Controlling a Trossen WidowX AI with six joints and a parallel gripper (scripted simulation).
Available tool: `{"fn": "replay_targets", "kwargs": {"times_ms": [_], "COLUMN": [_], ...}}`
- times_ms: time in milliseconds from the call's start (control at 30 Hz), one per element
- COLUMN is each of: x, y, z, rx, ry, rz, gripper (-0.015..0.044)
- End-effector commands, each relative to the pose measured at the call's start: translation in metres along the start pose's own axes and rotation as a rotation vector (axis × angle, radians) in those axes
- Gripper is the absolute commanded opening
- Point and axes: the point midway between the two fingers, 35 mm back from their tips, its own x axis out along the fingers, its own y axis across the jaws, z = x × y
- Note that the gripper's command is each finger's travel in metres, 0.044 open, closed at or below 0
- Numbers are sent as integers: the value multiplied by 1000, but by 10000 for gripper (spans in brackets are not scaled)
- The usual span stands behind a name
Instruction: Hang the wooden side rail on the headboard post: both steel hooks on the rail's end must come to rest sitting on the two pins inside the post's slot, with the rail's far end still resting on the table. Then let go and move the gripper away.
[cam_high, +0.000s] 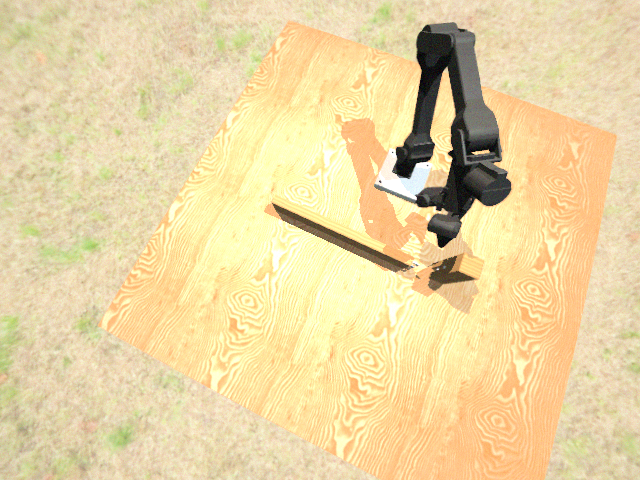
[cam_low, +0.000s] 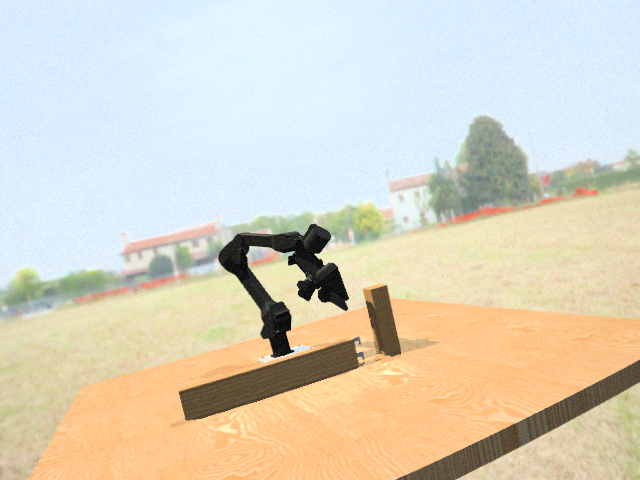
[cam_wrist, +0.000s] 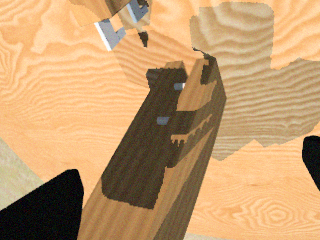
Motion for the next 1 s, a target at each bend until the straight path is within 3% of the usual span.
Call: {"fn": "replay_targets", "kwargs": {"times_ms": [0,500,967], "x": [13,15,15], "y": [9,19,25], "z": [18,27,33], "rx": [-683,-1276,-1839], "ry": [91,224,322], "rz": [-57,3,159], "gripper": [440,440,440]}}
